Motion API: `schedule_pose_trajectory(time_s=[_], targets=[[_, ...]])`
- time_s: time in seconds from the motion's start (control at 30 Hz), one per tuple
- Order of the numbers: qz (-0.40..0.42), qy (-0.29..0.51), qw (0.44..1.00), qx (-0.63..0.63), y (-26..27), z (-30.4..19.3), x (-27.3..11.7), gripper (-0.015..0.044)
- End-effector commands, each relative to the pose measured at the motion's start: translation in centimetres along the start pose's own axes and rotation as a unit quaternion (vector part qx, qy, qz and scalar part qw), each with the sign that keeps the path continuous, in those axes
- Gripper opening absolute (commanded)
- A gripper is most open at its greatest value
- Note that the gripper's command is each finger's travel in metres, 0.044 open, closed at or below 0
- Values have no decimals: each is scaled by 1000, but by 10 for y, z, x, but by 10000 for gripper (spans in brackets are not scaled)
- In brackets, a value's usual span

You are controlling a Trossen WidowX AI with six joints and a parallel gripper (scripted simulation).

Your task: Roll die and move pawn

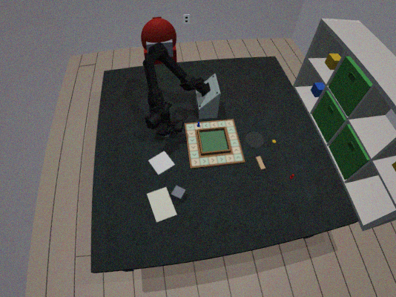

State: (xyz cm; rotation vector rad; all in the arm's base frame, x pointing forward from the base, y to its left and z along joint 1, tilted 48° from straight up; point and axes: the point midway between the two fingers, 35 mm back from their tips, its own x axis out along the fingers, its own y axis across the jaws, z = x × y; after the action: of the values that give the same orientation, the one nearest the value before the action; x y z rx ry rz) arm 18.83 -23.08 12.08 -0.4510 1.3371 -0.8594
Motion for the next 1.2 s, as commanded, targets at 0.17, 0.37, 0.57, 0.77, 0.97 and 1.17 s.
schedule_pose_trajectory(time_s=[0.17, 0.37, 0.57, 0.77, 0.97, 1.17], targets=[[4, 4, 1000, -7, 4, -1, 5, 130], [4, 4, 1000, -7, 4, -1, 5, 90], [7, -25, 999, -22, 4, 12, -8, 0], [14, -29, 999, -24, 8, 18, -24, 0], [22, -16, 999, -17, 14, 18, -50, 0], [21, -5, 1000, -12, 17, 15, -78, 0]])
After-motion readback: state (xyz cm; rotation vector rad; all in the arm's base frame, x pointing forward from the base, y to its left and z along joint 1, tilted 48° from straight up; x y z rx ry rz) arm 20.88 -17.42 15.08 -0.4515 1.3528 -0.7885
